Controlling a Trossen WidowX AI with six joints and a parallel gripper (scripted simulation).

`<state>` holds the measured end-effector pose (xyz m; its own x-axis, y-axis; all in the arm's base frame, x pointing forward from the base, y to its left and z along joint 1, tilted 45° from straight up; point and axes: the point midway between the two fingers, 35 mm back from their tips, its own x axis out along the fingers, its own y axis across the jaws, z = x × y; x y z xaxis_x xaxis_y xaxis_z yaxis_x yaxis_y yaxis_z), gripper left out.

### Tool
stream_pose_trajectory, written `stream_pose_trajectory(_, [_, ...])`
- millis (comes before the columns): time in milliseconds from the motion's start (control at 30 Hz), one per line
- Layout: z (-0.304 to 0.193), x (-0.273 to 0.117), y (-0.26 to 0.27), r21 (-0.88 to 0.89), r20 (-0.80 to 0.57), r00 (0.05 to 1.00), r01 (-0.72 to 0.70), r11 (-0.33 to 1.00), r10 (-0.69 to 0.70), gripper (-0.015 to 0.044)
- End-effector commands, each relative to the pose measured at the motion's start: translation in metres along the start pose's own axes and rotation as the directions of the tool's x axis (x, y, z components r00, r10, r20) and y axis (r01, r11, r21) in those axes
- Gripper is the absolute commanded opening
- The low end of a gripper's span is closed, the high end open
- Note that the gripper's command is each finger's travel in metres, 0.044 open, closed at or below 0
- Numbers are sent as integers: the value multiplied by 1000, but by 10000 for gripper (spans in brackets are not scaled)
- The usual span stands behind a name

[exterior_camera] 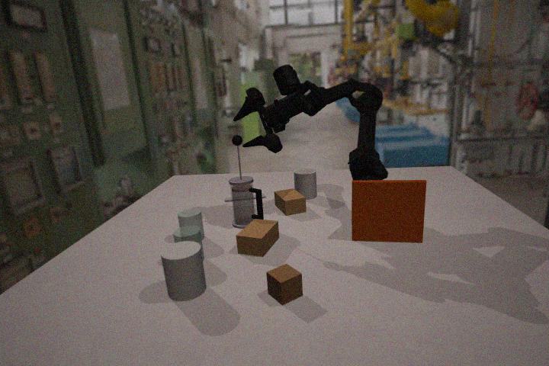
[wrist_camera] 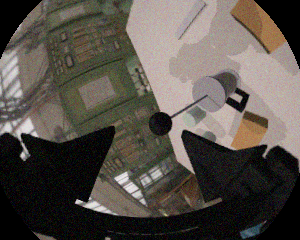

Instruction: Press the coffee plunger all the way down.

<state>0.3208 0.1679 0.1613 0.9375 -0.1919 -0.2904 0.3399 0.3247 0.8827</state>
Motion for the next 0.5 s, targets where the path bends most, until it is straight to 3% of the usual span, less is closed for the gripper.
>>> stream_pose_trajectory(0, [-1,-2,1,-3,-7,1000,-4,1000,4,426])
stream_pose_trajectory(200, [-18,-17,13,-117,-90,996,-36,993,26,440])
stream_pose_trajectory(367, [-31,-22,19,-498,-104,995,-53,866,1,440])
stream_pose_trajectory(467, [-32,-25,22,-718,-74,997,-35,695,-27,440])
